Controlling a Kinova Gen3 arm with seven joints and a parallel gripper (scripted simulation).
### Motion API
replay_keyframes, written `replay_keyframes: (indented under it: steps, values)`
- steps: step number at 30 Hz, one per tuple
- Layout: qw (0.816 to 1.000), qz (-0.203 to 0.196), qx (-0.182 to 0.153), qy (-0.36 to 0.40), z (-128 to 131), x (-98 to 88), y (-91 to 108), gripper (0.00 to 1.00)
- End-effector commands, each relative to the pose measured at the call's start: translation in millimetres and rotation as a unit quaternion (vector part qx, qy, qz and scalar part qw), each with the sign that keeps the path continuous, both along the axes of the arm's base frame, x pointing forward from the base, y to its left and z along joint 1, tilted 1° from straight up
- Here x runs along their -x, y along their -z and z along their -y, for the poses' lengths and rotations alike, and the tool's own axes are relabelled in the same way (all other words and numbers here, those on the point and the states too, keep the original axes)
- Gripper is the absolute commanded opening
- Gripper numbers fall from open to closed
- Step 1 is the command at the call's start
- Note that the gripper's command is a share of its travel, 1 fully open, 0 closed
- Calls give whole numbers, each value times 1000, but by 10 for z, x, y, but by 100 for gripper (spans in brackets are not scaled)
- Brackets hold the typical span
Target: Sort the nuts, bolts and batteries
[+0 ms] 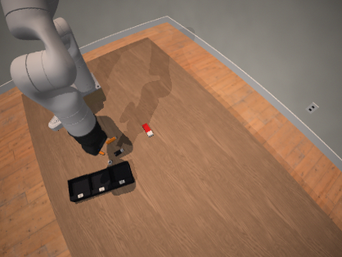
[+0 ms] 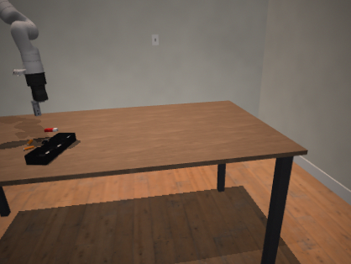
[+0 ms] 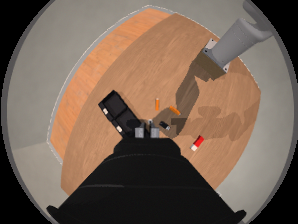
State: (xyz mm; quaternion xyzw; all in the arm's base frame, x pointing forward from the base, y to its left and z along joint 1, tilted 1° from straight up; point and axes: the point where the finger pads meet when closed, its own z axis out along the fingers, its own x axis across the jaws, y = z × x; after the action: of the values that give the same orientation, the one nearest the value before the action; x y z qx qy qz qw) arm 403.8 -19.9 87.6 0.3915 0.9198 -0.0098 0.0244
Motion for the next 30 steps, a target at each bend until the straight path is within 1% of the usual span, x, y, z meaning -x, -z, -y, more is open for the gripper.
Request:
replay_keyframes:
  steps: [1, 3, 5, 6, 9, 12, 15, 18, 20, 22, 23, 24, 26, 30]
  values:
    - [997, -11, -9, -77, 383, -74, 173, 31]
    - [993, -10, -6, -115, 513, -139, 255, 31]
    - [993, -10, -6, -115, 513, -139, 255, 31]
    - [986, -14, -7, -167, 578, -172, 295, 31]
    - [973, -15, -4, -230, 772, -270, 418, 31]
    - [956, -16, 0, -292, 966, -368, 541, 31]
    - [935, -17, 5, -354, 1161, -466, 664, 31]
    - [909, -18, 9, -416, 1344, -559, 780, 31]
    - [889, -19, 12, -458, 1344, -559, 780, 31]
    - [889, -19, 12, -458, 1344, -559, 780, 31]
    - [857, -22, 6, -515, 1344, -559, 780, 31]
    - [844, -23, 6, -536, 1344, -559, 780, 31]
    - [812, -24, 5, -583, 1345, -560, 780, 31]
    - [740, -25, 5, -672, 1345, -559, 780, 31]
